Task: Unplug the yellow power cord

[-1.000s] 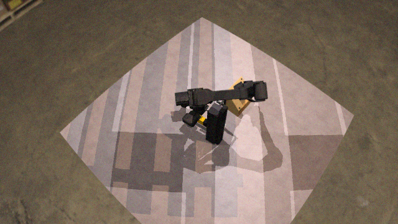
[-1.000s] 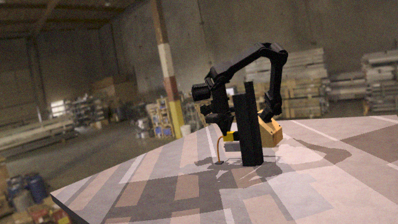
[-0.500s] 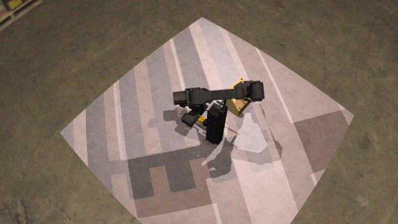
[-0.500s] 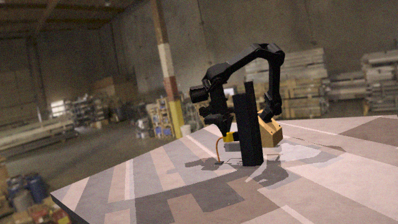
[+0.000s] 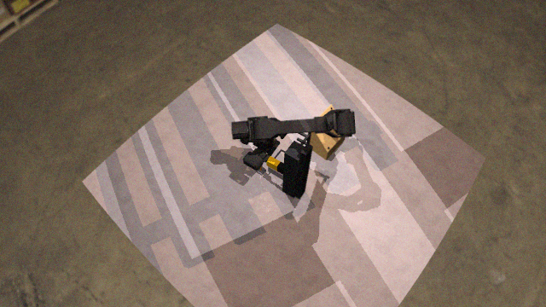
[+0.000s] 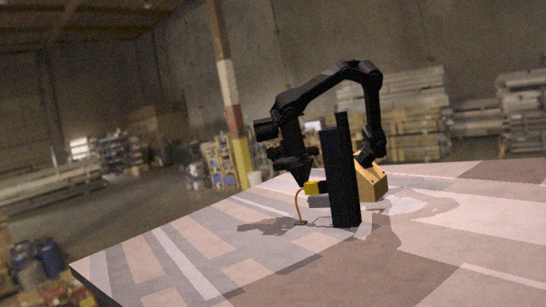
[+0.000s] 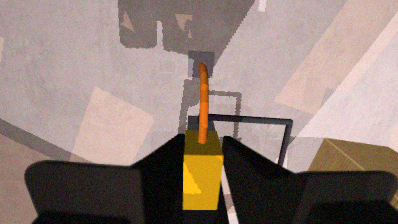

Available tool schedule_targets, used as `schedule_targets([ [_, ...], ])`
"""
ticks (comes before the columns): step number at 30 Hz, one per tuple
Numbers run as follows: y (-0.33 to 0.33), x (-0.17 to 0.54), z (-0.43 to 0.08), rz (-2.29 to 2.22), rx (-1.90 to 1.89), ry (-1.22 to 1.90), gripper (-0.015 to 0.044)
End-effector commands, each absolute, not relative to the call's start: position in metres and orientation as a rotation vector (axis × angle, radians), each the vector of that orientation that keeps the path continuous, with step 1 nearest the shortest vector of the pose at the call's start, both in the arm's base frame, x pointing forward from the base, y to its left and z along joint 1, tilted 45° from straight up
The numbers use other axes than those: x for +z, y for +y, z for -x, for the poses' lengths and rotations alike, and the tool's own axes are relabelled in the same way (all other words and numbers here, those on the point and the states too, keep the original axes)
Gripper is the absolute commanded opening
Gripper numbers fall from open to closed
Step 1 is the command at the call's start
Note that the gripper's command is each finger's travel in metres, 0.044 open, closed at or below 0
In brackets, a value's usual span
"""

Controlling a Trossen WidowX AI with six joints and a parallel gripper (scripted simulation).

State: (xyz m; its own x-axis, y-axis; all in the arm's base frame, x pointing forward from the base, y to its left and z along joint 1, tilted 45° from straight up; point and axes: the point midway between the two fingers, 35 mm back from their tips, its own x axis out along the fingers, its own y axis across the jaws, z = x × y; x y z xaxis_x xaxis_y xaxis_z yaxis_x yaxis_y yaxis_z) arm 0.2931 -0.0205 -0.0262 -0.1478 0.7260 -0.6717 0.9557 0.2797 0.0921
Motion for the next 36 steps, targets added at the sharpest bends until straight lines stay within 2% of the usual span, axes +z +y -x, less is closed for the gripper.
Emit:
schedule_targets([
  [1, -0.045, -0.04, -0.3, -1.476, -0.511, 1.883, 0.0],
  [5, -0.051, -0.044, -0.301, -1.476, -0.511, 1.882, 0.0],
  [6, -0.033, -0.037, -0.297, -1.457, -0.497, 1.913, 0.0026],
  [11, -0.033, -0.037, -0.297, -1.457, -0.497, 1.913, 0.0157],
  [36, -0.037, -0.024, -0.296, -1.48, -0.51, 1.883, 0.016],
])
